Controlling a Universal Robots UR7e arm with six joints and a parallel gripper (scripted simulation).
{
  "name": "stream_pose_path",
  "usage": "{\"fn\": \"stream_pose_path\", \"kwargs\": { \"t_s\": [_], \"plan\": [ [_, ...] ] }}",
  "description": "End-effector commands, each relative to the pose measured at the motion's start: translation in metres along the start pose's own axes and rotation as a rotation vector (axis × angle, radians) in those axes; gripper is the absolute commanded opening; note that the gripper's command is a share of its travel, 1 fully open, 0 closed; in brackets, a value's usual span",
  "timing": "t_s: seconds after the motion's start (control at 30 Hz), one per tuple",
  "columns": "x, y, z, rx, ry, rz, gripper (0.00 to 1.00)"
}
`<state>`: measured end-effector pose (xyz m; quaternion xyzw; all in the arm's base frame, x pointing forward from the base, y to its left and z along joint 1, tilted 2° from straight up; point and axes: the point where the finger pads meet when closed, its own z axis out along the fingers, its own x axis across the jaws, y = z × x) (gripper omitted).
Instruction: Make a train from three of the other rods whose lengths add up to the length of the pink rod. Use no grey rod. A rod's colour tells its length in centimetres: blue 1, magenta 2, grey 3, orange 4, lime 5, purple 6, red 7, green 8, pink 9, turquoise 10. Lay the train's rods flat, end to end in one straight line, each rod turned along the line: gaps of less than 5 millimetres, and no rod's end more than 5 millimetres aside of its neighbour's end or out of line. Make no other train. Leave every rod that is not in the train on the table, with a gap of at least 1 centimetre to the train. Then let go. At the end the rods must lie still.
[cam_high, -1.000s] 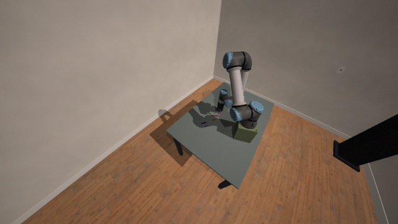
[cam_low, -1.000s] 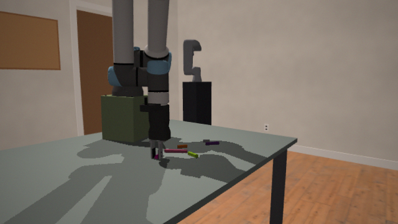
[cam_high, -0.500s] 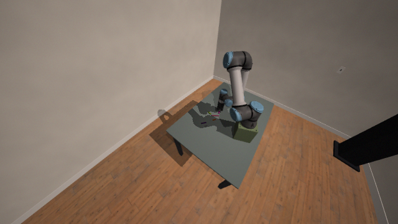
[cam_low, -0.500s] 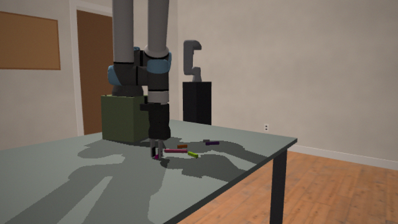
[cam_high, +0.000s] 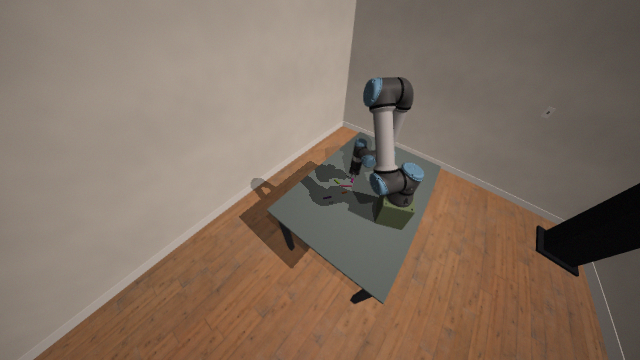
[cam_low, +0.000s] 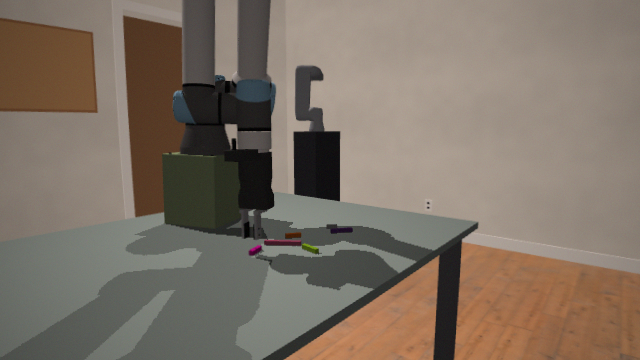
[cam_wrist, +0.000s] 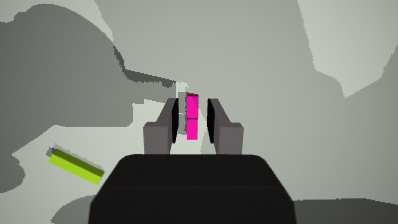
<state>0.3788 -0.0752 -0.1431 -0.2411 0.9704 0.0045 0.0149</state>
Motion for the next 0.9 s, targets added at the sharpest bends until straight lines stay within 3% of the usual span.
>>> {"fn": "stream_pose_path", "kwargs": {
  "t_s": [0.0, 0.37, 0.8, 0.83, 0.87],
  "plan": [
    [0.0, 0.0, -0.014, 0.001, -0.001, 0.0, 0.54],
    [0.0, 0.0, -0.046, 0.001, -0.001, 0.0, 0.54],
    [0.0, 0.0, -0.053, 0.001, -0.001, 0.0, 0.54],
    [0.0, 0.0, -0.053, 0.001, -0.001, 0.0, 1.0],
    [0.0, 0.0, -0.053, 0.001, -0.001, 0.0, 1.0]
  ]
}}
